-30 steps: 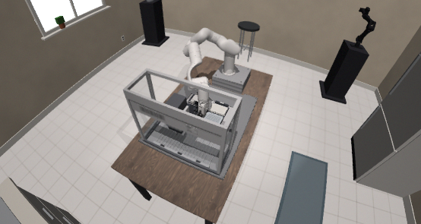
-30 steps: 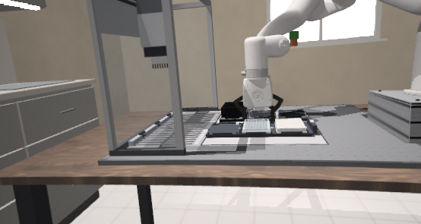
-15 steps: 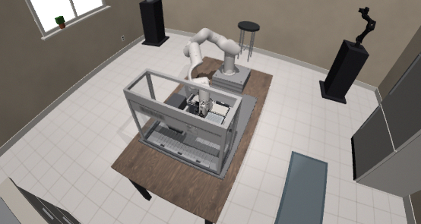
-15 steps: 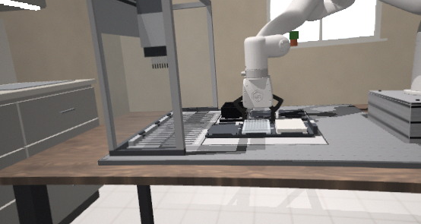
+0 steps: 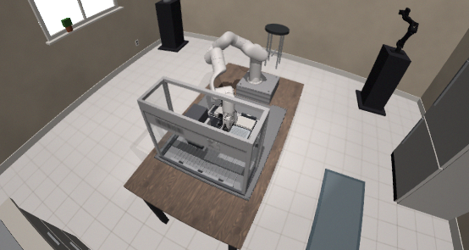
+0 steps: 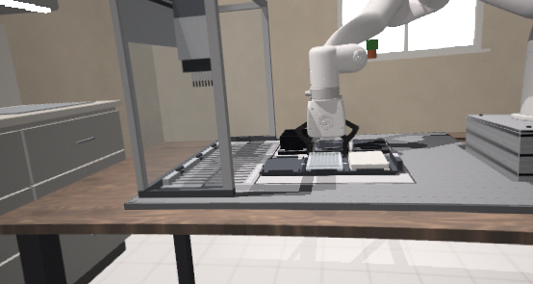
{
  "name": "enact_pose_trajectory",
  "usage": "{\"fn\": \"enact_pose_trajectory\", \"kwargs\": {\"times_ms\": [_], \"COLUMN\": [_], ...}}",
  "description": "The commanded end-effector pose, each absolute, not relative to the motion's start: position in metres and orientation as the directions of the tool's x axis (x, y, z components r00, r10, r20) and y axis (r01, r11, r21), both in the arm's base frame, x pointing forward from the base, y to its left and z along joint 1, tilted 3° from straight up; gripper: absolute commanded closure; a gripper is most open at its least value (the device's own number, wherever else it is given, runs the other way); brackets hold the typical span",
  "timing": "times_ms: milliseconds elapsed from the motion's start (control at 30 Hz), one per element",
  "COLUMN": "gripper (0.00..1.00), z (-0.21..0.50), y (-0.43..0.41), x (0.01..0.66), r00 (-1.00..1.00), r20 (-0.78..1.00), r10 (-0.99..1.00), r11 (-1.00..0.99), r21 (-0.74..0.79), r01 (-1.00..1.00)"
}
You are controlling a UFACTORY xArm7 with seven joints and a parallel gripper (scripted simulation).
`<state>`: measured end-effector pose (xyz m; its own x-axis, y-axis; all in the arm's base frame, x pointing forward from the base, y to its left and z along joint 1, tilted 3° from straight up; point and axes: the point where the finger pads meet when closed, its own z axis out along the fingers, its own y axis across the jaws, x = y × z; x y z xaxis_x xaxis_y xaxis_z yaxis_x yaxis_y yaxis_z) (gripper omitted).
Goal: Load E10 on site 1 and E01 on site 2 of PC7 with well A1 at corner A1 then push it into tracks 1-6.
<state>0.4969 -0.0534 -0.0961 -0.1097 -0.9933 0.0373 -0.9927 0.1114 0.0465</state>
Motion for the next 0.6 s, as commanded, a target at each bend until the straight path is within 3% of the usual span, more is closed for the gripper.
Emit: {"fn": "enact_pose_trajectory", "kwargs": {"times_ms": [0, 567], "gripper": [0.00, 0.00], "z": [-0.0946, -0.0949], "y": [-0.0517, -0.0443], "x": [0.4986, 0.4994], "r00": [-0.109, -0.109], "r20": [0.037, 0.037], "r10": [-0.993, -0.993], "r11": [0.111, 0.111], "r21": [0.043, 0.043], "r01": [-0.993, -0.993]}}
